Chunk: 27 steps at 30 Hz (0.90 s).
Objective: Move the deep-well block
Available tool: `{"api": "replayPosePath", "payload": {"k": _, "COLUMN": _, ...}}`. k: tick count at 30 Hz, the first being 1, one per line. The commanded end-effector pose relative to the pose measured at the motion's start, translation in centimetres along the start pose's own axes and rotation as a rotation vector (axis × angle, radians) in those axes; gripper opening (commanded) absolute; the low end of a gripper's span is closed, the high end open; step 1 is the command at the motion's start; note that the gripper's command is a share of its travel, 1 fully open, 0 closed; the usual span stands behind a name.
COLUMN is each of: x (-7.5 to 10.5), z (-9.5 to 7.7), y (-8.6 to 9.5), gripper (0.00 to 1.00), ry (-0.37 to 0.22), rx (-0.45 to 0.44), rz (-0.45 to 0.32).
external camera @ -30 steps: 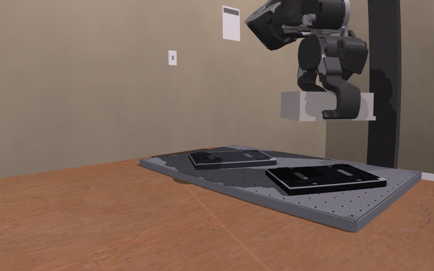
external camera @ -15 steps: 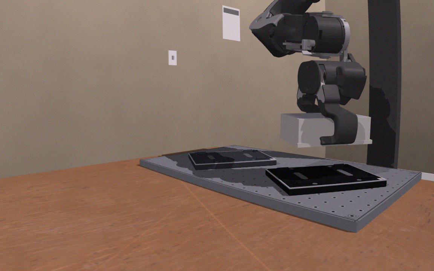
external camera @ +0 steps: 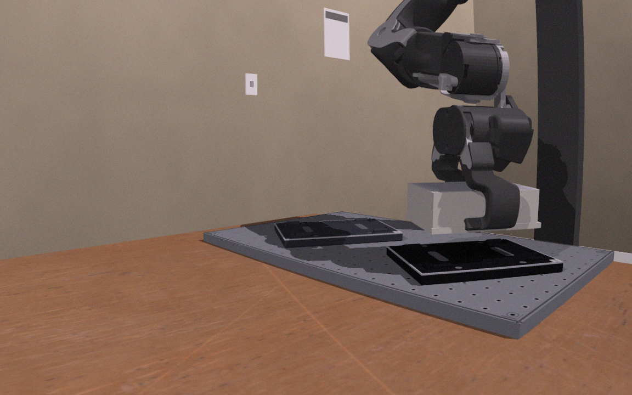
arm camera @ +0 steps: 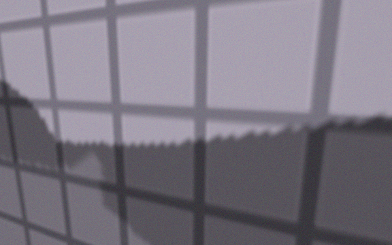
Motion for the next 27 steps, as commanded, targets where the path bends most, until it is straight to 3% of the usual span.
{"api": "replayPosePath", "payload": {"k": 1, "x": -0.7, "z": 0.0, "y": 0.3, "gripper": 0.00, "ry": -0.006, "rx": 0.017, "rz": -0.028}}
{"api": "replayPosePath", "payload": {"k": 13, "x": -0.7, "z": 0.0, "y": 0.3, "gripper": 0.00, "ry": -0.006, "rx": 0.017, "rz": -0.028}}
{"api": "replayPosePath", "payload": {"k": 18, "x": -2.4, "z": -0.1, "y": 0.4, "gripper": 0.00, "ry": -0.006, "rx": 0.017, "rz": -0.028}}
{"api": "replayPosePath", "payload": {"k": 27, "x": -2.4, "z": -0.1, "y": 0.4, "gripper": 0.00, "ry": -0.006, "rx": 0.017, "rz": -0.028}}
Point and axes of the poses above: the point where the finger pads meet when closed, its own x axis back along the fingers, its own y axis across the jaws, z = x × y, the point moved 9 cm from there along x, back along the fingers, and after that the axes turned 10 degrees about x, right-handed, at the moved point
